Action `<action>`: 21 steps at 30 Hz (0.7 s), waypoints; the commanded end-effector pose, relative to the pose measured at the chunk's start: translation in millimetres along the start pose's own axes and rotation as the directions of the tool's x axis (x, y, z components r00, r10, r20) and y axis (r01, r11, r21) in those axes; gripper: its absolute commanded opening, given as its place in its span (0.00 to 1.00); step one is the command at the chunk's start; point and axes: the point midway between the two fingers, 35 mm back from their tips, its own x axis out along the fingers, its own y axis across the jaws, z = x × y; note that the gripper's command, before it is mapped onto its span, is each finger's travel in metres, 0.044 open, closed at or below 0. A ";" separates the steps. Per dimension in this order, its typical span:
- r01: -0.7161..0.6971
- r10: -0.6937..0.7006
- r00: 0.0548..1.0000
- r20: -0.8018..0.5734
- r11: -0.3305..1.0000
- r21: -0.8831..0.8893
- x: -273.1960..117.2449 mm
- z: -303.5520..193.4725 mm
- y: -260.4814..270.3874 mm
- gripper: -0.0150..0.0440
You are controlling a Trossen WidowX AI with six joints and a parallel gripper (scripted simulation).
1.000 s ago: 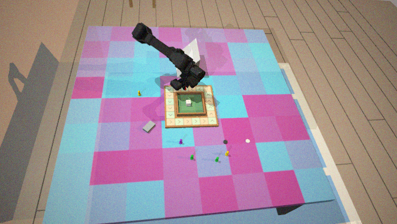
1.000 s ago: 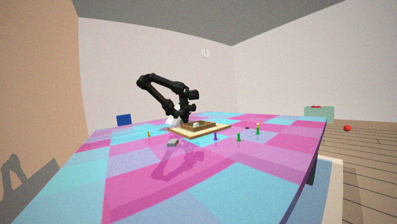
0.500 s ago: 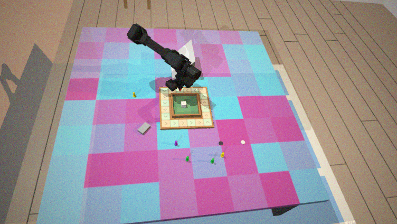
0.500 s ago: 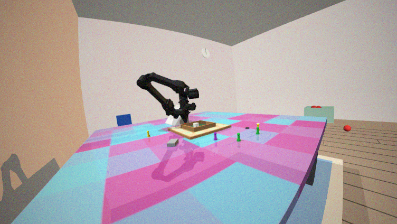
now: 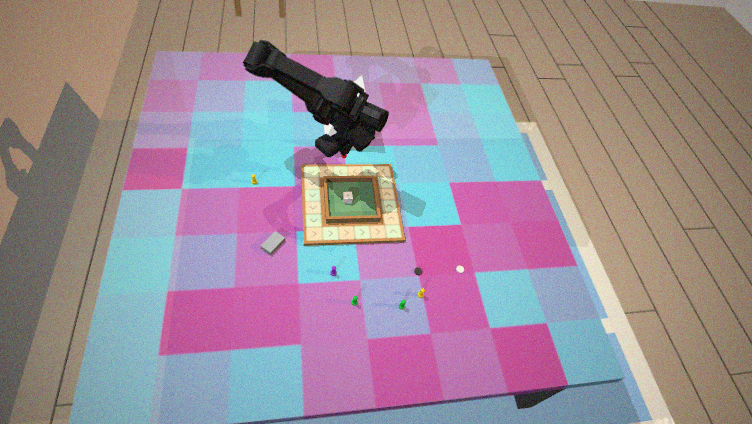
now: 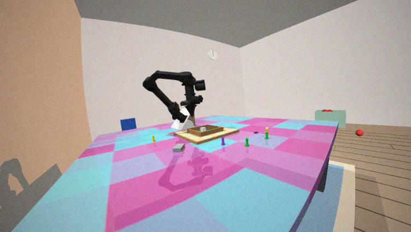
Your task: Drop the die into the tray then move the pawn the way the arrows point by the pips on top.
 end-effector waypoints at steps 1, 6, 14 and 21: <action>-0.004 0.004 1.000 -0.002 1.000 0.010 -17.8 -0.5 0.2 0.25; 0.001 -0.001 1.000 -0.008 1.000 0.018 -42.1 -5.7 0.5 0.25; -0.004 0.004 1.000 -0.004 1.000 0.017 -26.0 -11.9 -11.0 0.25; -0.003 0.003 1.000 -0.003 1.000 0.017 4.1 -24.2 -25.4 0.25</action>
